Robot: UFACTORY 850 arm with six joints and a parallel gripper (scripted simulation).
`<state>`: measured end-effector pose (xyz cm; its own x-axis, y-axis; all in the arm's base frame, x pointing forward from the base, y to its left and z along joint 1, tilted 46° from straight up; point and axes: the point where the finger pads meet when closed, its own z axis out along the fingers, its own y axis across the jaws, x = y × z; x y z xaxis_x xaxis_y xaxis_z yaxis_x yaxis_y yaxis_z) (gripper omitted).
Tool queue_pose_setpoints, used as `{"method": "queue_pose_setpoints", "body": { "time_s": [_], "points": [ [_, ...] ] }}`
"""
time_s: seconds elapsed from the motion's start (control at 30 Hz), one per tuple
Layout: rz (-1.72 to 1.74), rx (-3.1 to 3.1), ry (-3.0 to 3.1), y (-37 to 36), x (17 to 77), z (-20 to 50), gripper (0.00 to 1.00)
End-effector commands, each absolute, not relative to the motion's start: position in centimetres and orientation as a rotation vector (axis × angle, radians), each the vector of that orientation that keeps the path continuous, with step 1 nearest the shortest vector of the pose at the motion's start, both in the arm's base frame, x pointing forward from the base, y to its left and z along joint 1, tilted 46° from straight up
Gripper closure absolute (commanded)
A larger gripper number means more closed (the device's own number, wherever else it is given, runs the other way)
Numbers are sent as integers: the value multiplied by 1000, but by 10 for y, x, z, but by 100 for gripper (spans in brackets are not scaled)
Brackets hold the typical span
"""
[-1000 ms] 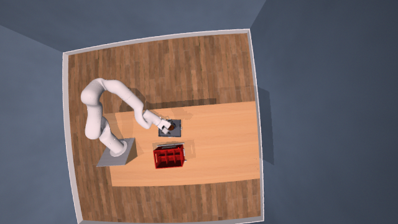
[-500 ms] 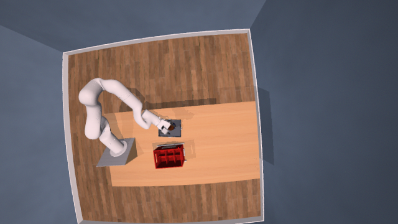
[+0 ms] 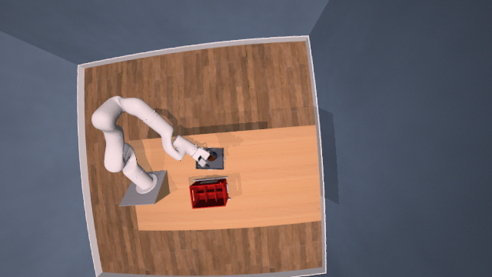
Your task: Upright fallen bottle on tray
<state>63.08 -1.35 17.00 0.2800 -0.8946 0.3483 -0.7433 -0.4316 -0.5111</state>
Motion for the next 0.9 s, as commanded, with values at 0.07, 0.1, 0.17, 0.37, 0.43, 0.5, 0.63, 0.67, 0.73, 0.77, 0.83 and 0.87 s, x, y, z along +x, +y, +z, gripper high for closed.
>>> {"method": "queue_pose_setpoints", "body": {
  "time_s": [0.07,0.1,0.17,0.37,0.43,0.5,0.63,0.67,0.73,0.77,0.83,0.87],
  "points": [
    [-882,-2301,1510,-25,630,181,0],
    [-882,-2301,1510,-27,630,183,0],
    [-882,-2301,1510,-30,630,187,0],
    [-882,-2301,1510,-40,629,196,0],
    [-882,-2301,1510,-41,629,197,0],
    [-882,-2301,1510,-43,629,198,0],
    [-882,-2301,1510,-47,628,203,0],
    [-882,-2301,1510,-48,628,204,0],
    [-882,-2301,1510,-50,628,205,0],
    [-882,-2301,1510,-50,628,206,0],
    [-882,-2301,1510,-51,628,207,0],
    [-882,-2301,1510,-52,628,207,0]
  ]
}}
